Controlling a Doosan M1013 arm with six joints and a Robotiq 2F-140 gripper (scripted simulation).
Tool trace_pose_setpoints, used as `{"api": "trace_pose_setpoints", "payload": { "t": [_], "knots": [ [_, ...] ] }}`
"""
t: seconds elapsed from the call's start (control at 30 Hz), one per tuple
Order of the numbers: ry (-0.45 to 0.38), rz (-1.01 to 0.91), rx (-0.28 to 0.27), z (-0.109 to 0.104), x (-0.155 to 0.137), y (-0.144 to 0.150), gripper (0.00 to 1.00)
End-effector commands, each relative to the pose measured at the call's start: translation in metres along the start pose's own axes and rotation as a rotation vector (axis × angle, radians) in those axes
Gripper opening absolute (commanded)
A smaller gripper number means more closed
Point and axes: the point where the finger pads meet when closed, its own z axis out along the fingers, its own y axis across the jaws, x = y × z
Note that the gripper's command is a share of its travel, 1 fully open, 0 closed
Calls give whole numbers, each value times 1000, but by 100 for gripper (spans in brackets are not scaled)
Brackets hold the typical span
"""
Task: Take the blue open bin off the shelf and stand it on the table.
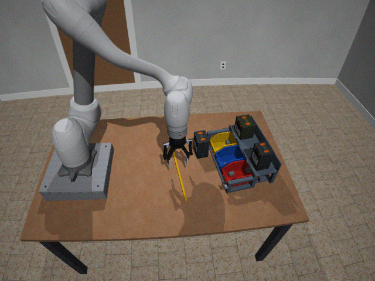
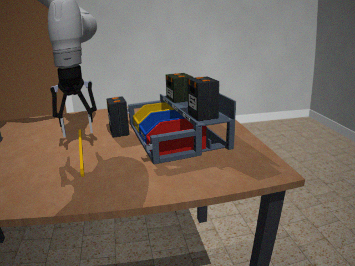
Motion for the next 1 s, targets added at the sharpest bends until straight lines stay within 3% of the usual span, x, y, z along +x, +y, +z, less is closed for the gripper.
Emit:
{"api": "trace_pose_setpoints", "payload": {
  "t": [0.0,0.1,0.27,0.67,0.83,0.97],
  "knots": [
    [0,0,-1,-1,0,0,57],
    [0,0,-1,-1,0,0,57],
    [0,0,-1,-56,0,0,57],
    [0,0,-1,-56,0,0,57],
    [0,0,-1,-84,0,0,57],
    [0,0,-1,-84,0,0,57]
  ]
}}
